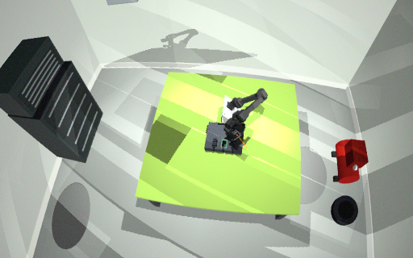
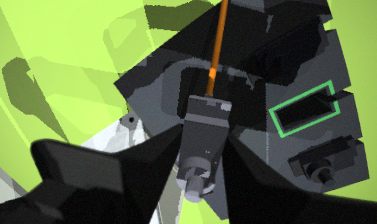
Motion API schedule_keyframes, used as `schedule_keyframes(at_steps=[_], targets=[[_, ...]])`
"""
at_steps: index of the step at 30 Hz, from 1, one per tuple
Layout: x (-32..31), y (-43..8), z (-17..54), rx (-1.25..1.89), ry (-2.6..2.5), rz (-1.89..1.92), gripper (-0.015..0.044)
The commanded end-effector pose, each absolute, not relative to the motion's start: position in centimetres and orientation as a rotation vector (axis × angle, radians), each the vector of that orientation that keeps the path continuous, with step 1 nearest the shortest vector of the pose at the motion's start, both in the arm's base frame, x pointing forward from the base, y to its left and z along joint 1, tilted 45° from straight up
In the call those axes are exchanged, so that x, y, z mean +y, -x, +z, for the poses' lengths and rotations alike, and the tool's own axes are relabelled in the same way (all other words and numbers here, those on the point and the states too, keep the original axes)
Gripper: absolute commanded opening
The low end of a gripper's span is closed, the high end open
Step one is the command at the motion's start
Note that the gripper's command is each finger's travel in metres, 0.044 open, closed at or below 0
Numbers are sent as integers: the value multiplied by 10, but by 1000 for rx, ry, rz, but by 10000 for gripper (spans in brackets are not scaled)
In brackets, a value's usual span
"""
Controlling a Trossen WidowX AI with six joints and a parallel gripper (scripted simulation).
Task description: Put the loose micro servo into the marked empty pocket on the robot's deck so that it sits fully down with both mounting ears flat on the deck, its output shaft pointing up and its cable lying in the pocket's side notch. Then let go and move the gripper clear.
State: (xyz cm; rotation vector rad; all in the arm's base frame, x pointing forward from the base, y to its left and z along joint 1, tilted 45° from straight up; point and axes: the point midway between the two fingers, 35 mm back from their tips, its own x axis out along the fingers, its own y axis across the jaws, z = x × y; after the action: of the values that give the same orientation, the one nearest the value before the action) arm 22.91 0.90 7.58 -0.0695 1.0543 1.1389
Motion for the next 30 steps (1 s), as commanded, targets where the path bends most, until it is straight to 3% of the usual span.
schedule_keyframes(at_steps=[1, 17, 30], targets=[[-6, -229, 62, 1054, 74, 1134, 0], [-41, -228, 28, 1064, 63, 1124, 0], [-41, -228, 28, 1271, -254, 893, 0]])
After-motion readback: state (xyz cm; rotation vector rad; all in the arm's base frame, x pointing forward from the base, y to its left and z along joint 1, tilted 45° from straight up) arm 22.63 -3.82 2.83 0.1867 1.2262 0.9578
